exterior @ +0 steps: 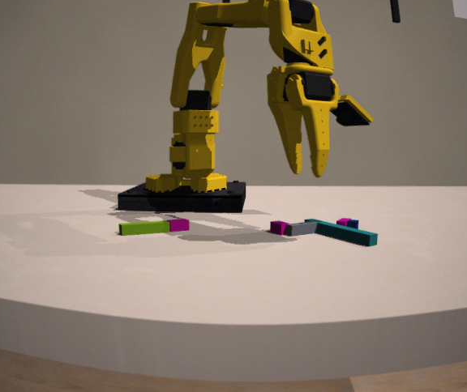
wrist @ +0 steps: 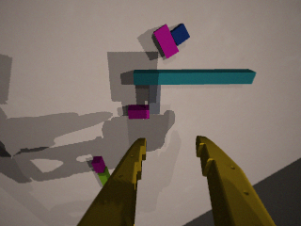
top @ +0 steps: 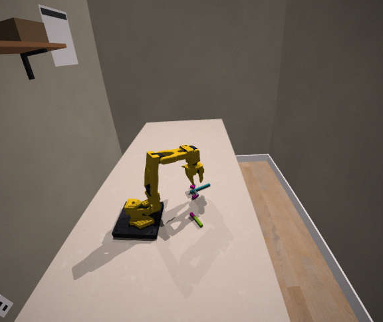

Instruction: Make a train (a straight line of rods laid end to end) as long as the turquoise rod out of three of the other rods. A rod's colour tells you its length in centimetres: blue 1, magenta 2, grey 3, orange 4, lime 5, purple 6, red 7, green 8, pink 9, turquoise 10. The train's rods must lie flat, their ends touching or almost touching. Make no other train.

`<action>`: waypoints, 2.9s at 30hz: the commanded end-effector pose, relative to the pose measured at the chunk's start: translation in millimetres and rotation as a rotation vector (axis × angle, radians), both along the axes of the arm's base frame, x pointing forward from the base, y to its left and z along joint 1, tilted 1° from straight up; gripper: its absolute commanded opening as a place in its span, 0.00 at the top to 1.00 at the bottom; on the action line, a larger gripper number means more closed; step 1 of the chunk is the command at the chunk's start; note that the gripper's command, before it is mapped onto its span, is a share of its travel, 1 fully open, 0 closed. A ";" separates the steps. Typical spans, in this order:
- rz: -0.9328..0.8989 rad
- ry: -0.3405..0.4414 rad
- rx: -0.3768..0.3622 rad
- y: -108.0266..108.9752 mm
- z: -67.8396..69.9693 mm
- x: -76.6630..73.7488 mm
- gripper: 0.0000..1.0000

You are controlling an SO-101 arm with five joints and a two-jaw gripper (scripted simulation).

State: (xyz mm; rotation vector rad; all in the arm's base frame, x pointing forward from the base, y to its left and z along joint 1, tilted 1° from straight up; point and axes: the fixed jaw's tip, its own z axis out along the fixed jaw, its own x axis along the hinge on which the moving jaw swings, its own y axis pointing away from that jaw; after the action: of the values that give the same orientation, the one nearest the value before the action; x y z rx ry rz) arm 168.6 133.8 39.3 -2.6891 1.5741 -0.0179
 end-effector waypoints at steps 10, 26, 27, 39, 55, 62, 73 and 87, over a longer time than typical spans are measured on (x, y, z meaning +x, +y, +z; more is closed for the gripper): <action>-0.002 0.014 -0.009 2.5 -1.9 -2.2 0.81; -0.002 0.035 -0.026 1.2 -6.0 -3.8 0.81; -0.002 0.035 -0.026 1.2 -6.0 -3.8 0.81; -0.002 0.035 -0.026 1.2 -6.0 -3.8 0.81; -0.002 0.035 -0.026 1.9 -20.2 -2.8 0.81; -0.002 0.035 -0.026 1.9 -32.4 -2.6 0.81; -0.002 0.035 -0.026 1.1 -48.9 -3.3 0.81; -0.002 0.047 -0.035 -2.5 -59.7 -7.0 0.81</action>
State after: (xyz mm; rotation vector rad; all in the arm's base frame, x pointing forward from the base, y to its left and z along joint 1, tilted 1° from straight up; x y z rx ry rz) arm 169.9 135.9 -11.2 -2.6990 1.5837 -0.0096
